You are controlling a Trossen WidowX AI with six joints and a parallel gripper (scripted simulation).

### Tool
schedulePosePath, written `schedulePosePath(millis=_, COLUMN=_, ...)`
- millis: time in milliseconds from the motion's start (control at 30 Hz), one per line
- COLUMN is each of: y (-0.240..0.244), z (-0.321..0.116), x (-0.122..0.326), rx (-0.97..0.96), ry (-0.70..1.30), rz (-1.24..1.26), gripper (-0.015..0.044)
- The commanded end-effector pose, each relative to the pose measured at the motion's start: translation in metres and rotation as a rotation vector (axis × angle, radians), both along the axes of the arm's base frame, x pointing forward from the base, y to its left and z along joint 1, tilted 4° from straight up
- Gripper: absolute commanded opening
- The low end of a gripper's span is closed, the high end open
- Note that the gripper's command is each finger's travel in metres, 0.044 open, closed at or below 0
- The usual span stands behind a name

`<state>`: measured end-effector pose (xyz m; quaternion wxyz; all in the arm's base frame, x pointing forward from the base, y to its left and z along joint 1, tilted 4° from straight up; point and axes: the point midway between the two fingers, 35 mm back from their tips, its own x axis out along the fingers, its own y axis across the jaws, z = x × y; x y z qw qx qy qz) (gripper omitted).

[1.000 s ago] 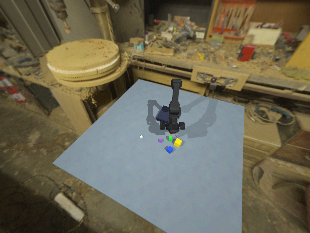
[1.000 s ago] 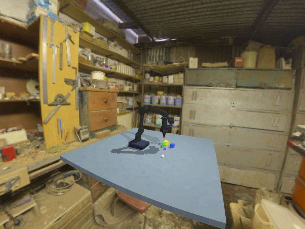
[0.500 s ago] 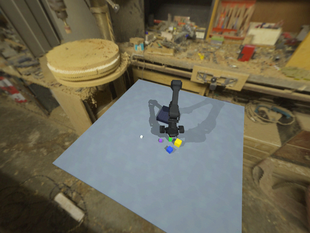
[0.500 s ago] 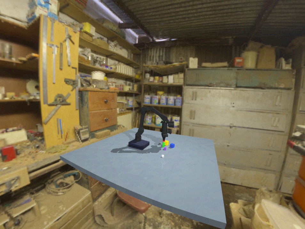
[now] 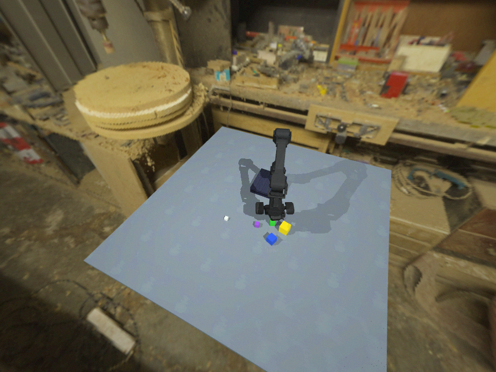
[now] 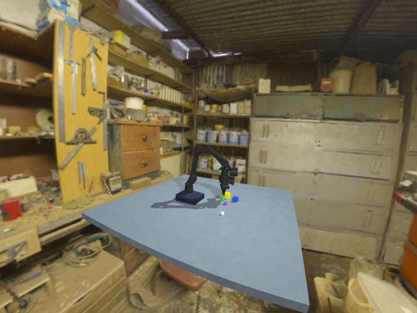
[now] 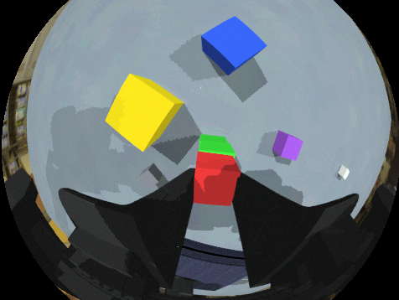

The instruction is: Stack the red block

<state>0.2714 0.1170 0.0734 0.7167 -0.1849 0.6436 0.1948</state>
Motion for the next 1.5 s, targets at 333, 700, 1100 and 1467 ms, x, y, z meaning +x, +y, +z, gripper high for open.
schedulePosePath(millis=333, y=-0.0005, z=0.0009, x=0.0006, rx=-0.003, ry=-0.003, rz=-0.004, gripper=0.0000)
schedulePosePath(millis=700, y=0.0001, z=0.0002, x=0.0002, rx=0.000, ry=-0.001, rz=0.000, gripper=0.0263)
schedulePosePath(millis=1100, y=0.0001, z=0.0002, x=0.0002, rx=0.000, ry=-0.001, rz=0.000, gripper=0.0440)
schedulePosePath(millis=1467, y=0.0001, z=0.0002, x=0.0002, rx=0.000, ry=-0.001, rz=0.000, gripper=0.0440)
